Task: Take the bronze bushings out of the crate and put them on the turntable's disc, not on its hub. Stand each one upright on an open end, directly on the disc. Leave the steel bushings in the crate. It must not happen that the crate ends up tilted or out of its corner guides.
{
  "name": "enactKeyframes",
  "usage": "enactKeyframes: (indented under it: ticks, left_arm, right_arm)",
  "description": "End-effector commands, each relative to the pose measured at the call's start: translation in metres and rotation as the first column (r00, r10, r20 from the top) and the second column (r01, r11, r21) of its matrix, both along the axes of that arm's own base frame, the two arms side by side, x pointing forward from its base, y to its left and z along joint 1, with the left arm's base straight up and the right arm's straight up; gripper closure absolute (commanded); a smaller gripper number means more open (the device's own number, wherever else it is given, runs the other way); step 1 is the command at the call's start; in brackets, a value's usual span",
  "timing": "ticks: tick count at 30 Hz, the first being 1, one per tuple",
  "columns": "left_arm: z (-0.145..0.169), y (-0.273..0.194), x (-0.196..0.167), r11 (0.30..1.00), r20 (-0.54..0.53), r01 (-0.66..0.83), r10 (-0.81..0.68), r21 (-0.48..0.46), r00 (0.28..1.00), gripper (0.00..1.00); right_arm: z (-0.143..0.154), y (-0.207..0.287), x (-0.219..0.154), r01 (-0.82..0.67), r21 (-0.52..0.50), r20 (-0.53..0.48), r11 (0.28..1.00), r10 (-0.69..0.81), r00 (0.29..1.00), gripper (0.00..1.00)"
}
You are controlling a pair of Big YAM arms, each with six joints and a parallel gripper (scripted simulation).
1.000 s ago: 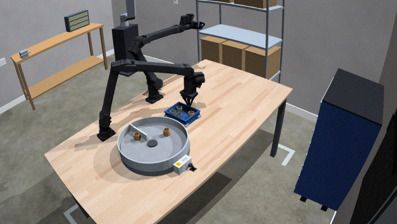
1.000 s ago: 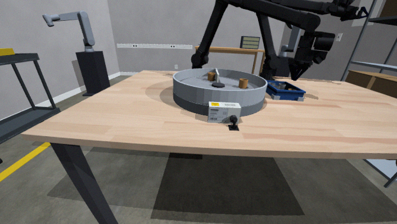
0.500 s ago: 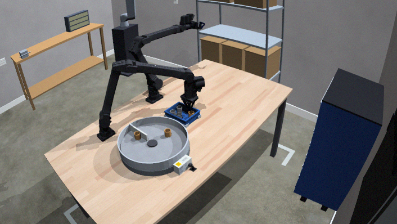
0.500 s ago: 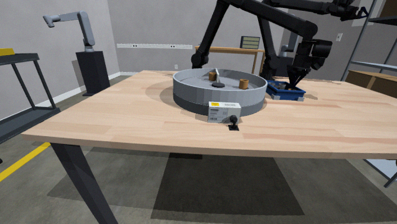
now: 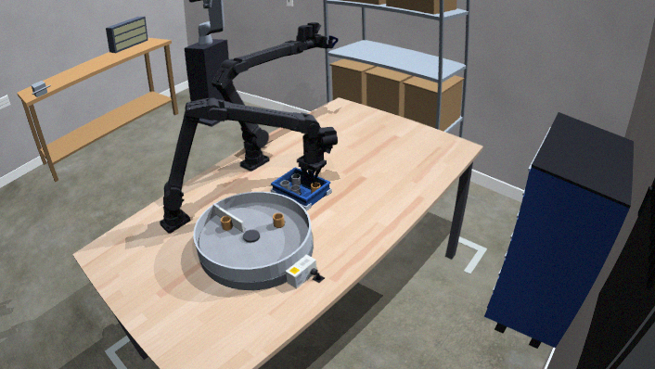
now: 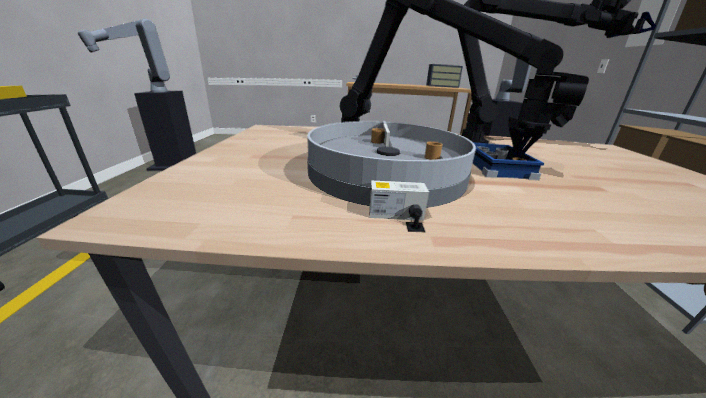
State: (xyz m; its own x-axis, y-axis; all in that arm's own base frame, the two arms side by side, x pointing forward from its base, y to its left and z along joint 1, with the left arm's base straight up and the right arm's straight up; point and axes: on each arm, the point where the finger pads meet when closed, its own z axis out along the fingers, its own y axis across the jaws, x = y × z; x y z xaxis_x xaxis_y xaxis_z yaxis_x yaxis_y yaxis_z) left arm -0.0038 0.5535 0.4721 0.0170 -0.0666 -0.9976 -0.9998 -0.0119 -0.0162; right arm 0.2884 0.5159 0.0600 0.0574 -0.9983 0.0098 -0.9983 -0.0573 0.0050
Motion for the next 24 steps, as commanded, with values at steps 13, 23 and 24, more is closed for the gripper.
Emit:
enactKeyframes:
  ticks: [13, 23, 24]
  left_arm:
    - [0.028, -0.009, -0.005, 0.998, -0.017, -0.005, 0.006, 0.067, 1.0, 0.0]
    - [0.028, -0.009, -0.005, 0.998, -0.017, -0.005, 0.006, 0.067, 1.0, 0.0]
    - [0.028, -0.009, -0.005, 0.998, -0.017, -0.005, 0.006, 0.067, 1.0, 0.0]
  right_arm:
    - [0.042, 0.019, 0.011, 0.007, 0.08, 0.044, 0.997, -0.01, 0.999, 0.85]
    - [0.045, 0.021, 0.012, 0.006, 0.083, 0.046, 0.997, -0.01, 0.999, 0.85]
    - [0.046, 0.021, 0.012, 0.006, 0.082, 0.045, 0.997, -0.01, 0.999, 0.85]
